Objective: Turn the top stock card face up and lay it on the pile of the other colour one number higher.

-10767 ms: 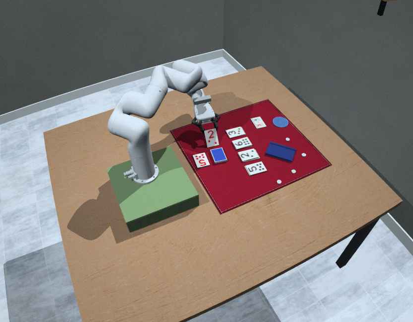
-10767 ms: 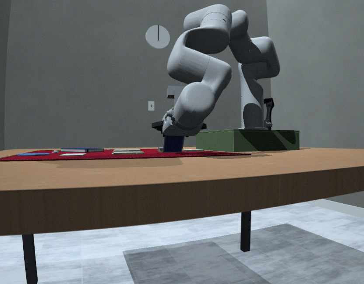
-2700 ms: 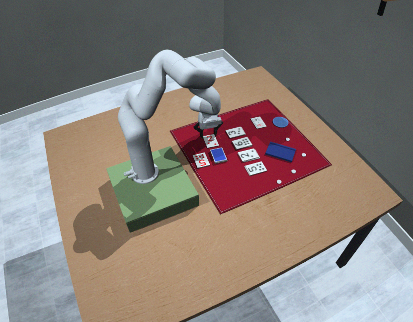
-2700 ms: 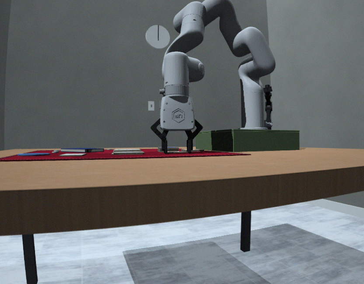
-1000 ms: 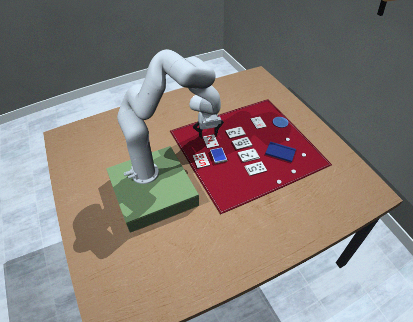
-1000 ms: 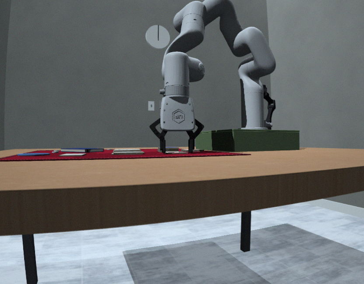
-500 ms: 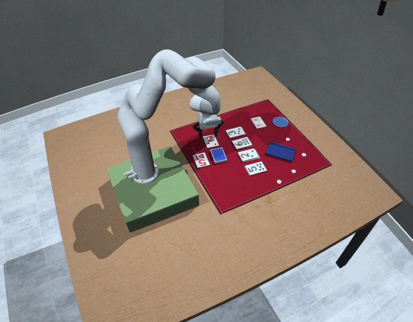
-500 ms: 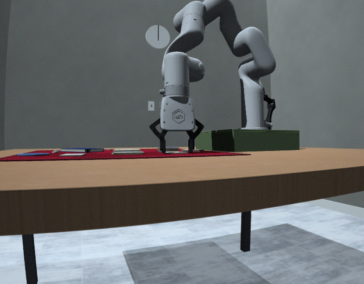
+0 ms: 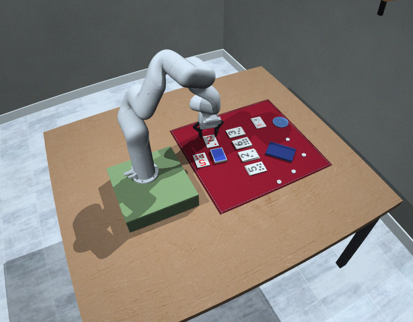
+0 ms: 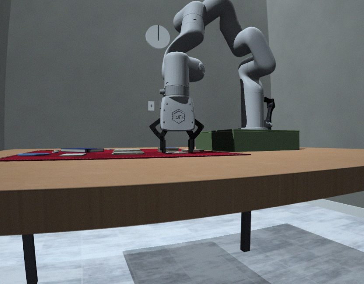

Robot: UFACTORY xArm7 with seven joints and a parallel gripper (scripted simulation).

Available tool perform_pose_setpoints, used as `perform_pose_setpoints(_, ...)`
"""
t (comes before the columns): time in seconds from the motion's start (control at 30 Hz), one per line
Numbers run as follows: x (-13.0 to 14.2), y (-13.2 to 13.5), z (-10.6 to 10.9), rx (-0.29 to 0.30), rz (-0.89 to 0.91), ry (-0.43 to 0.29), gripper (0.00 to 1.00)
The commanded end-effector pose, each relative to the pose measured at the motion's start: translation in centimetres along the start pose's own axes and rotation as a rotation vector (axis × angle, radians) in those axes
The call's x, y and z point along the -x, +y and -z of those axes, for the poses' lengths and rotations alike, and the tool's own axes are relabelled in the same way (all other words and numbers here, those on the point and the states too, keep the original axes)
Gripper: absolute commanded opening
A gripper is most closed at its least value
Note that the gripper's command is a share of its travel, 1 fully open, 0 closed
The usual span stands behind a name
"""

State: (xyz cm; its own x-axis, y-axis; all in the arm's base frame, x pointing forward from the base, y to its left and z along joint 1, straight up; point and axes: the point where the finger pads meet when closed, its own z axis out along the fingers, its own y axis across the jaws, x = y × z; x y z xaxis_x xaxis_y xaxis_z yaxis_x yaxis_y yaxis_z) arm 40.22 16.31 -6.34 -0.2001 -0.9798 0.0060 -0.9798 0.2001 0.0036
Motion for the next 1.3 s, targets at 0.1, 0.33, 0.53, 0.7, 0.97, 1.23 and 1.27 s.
perform_pose_setpoints(0.1, 0.1, -0.1, 0.1, -0.003, 0.000, -0.002, 0.87)
perform_pose_setpoints(0.33, 0.1, -0.1, 0.1, -0.003, 0.000, -0.002, 0.87)
perform_pose_setpoints(0.53, 0.1, -0.1, 0.1, -0.003, 0.000, -0.002, 0.87)
perform_pose_setpoints(0.7, 0.1, -0.1, 0.1, -0.003, 0.000, -0.002, 0.87)
perform_pose_setpoints(0.97, 0.1, -0.1, 0.4, -0.003, 0.000, -0.002, 0.87)
perform_pose_setpoints(1.23, 0.1, -0.1, 2.7, -0.003, 0.000, -0.002, 0.87)
perform_pose_setpoints(1.27, 0.1, -0.1, 3.2, -0.003, 0.000, -0.002, 0.87)
